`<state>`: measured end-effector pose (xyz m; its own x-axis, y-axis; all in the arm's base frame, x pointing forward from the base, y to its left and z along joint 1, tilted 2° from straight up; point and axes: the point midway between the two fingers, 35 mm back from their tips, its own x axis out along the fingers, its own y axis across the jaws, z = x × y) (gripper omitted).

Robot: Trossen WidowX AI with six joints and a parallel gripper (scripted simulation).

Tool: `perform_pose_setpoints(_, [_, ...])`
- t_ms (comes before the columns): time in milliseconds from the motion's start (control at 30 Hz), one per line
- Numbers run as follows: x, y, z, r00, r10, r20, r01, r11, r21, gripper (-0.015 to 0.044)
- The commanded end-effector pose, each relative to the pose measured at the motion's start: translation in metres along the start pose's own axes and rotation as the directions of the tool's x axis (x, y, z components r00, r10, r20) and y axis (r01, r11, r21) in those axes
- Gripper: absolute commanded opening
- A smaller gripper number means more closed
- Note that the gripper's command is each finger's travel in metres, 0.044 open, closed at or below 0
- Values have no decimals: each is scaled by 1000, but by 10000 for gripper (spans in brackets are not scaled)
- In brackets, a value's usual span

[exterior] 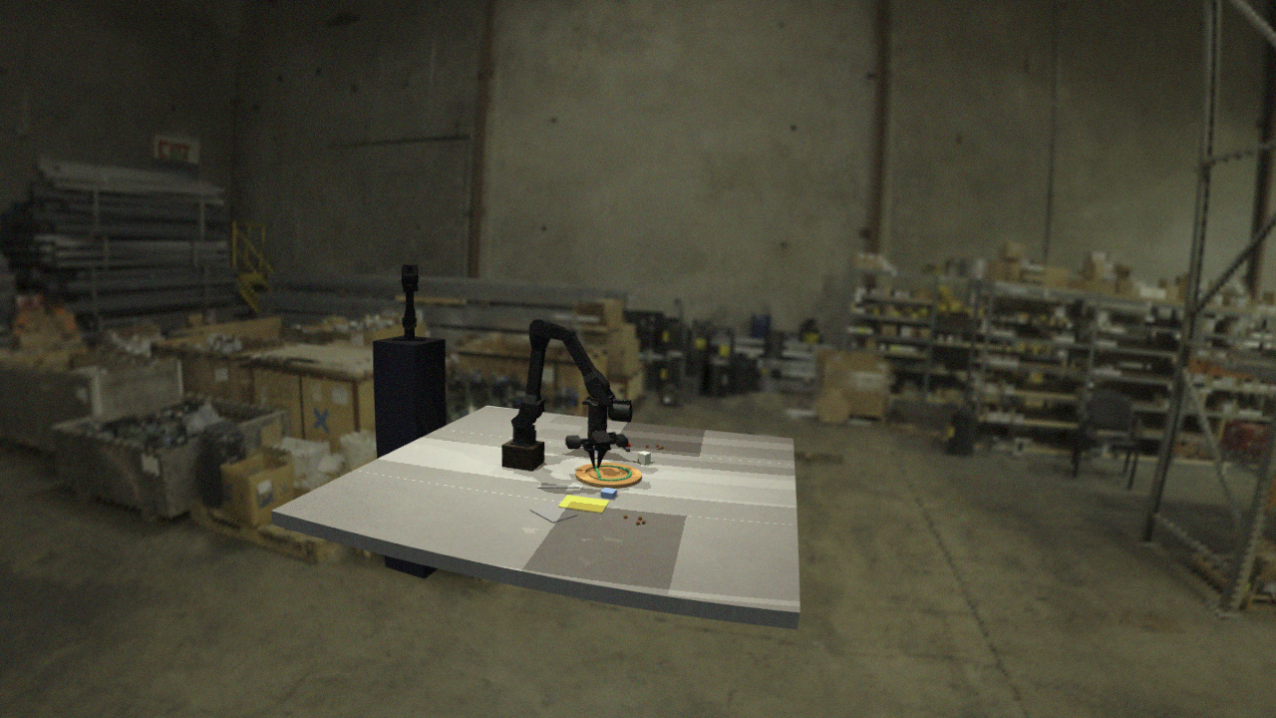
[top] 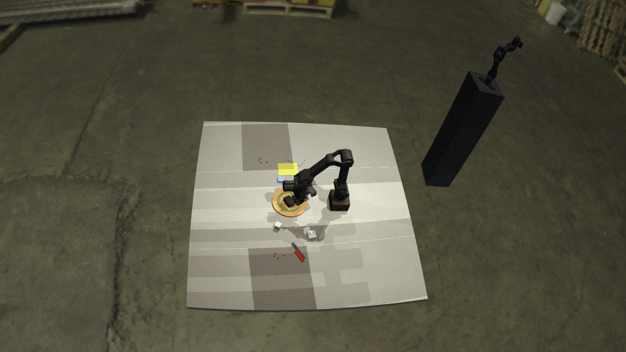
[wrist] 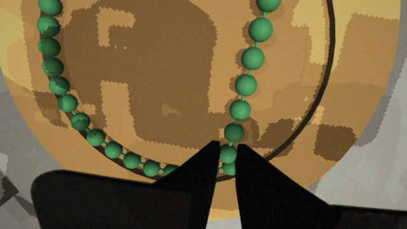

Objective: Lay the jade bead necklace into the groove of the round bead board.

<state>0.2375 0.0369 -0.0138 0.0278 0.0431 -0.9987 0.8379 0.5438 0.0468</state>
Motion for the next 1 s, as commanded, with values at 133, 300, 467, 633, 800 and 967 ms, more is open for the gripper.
perform_pose_setpoints(133, [-6, -2, -1, 1000, -4, -3, 4, 1000, 0, 0])
perform_pose_setpoints(300, [-6, -11, -5, 1000, -5, -3, 5, 1000, 0, 0])
perform_pose_setpoints(467, [-6, -13, -6, 1000, -5, -3, 5, 1000, 0, 0])
perform_pose_setpoints(633, [-6, -13, -6, 1000, -5, -3, 5, 1000, 0, 0])
perform_pose_setpoints(800, [-2, -13, -6, 1000, -5, -3, 5, 1000, 0, 0])
perform_pose_setpoints(967, [2, -13, -6, 1000, -5, -3, 5, 1000, 0, 0])
